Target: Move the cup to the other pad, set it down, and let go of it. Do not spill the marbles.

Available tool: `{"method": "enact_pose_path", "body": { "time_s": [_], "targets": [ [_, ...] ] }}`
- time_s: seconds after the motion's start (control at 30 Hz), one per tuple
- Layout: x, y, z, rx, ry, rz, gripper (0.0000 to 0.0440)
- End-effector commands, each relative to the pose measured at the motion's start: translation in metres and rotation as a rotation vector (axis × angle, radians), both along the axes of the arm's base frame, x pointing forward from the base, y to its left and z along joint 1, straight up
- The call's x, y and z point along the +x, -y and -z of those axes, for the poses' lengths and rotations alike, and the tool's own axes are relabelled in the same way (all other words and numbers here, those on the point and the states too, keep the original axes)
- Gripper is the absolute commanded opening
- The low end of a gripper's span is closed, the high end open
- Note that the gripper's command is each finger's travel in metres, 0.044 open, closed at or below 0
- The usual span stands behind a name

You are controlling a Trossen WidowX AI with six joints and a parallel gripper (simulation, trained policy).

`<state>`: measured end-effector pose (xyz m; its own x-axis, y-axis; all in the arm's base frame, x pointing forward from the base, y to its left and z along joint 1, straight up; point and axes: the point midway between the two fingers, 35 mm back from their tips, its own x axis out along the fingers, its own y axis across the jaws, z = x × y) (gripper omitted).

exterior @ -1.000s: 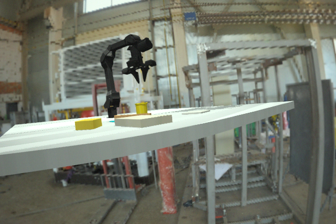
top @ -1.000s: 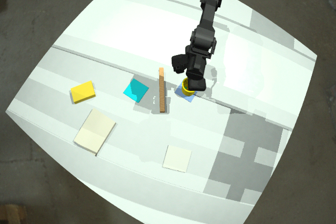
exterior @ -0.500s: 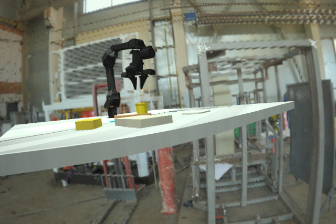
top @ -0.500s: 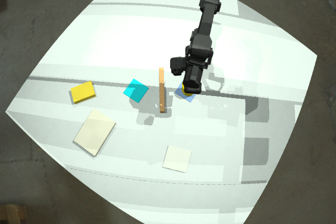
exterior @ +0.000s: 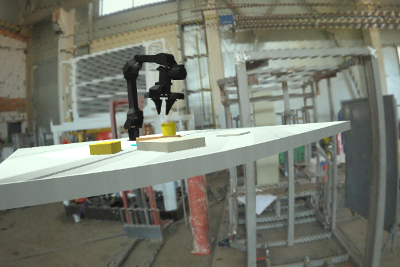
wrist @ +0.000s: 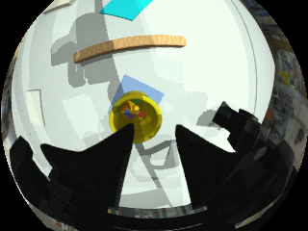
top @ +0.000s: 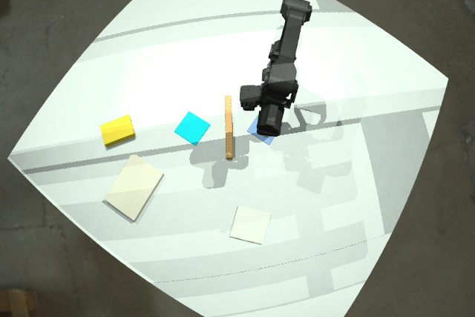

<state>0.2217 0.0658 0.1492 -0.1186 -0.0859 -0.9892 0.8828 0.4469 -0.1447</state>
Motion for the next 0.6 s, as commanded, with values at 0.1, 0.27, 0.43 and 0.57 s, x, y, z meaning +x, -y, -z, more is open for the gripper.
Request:
{"method": "enact_pose_path", "body": {
  "time_s": [0.1,0.27,0.43,0.57],
  "targets": [
    [-0.005,0.001,0.018,-0.027,-0.034,0.009,0.0203],
    [-0.007,0.001,0.028,-0.037,-0.048,0.004,0.0208],
    [-0.009,0.002,0.039,-0.044,-0.058,-0.007,0.0209],
    [-0.010,0.002,0.048,-0.048,-0.065,-0.020,0.0208]
  ]
}}
